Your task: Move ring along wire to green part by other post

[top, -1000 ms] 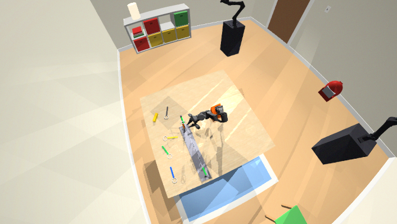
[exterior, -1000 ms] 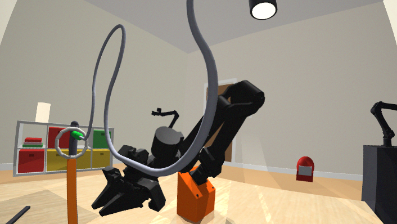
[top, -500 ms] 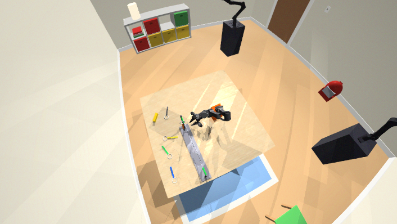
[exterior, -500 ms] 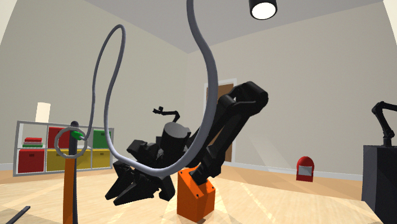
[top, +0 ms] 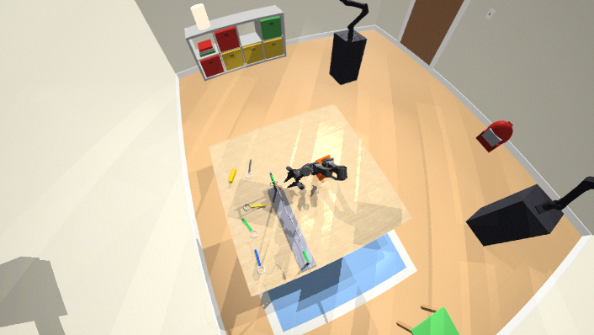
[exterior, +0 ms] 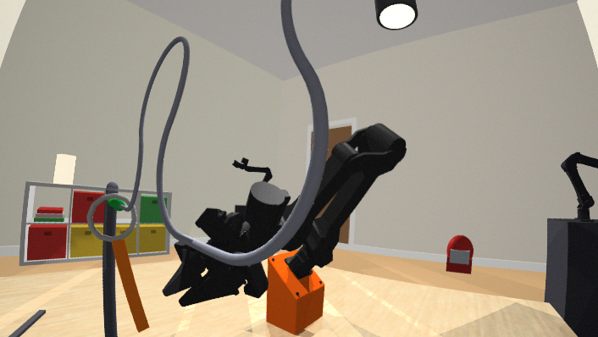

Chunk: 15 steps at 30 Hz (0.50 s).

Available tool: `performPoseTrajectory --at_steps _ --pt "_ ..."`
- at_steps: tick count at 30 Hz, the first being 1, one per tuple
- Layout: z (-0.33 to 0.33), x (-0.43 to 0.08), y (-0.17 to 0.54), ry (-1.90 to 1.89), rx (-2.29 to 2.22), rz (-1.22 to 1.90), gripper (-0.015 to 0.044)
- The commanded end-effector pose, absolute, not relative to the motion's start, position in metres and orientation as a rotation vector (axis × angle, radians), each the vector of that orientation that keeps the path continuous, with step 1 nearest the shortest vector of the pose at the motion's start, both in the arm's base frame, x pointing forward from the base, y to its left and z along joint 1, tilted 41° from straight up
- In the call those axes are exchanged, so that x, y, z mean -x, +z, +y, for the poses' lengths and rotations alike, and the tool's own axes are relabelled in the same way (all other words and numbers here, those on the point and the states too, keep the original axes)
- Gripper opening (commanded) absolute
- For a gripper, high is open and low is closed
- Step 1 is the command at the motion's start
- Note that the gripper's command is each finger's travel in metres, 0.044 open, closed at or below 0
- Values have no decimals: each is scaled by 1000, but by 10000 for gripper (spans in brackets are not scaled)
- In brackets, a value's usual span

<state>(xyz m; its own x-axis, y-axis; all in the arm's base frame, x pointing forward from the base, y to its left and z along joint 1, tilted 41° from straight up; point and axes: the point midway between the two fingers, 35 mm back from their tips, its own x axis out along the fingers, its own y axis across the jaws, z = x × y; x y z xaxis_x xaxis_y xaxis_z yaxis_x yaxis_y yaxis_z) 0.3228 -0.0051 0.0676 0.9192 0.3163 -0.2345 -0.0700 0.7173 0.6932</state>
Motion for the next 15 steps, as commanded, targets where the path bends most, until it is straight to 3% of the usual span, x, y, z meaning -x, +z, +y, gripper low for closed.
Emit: performPoseTrajectory --at_steps 1,7,15 --pt "-12 -293 71 214 -744 350 291" --pt "-13 -286 72 214 -744 349 440" --pt "-13 -286 72 214 -744 349 440"
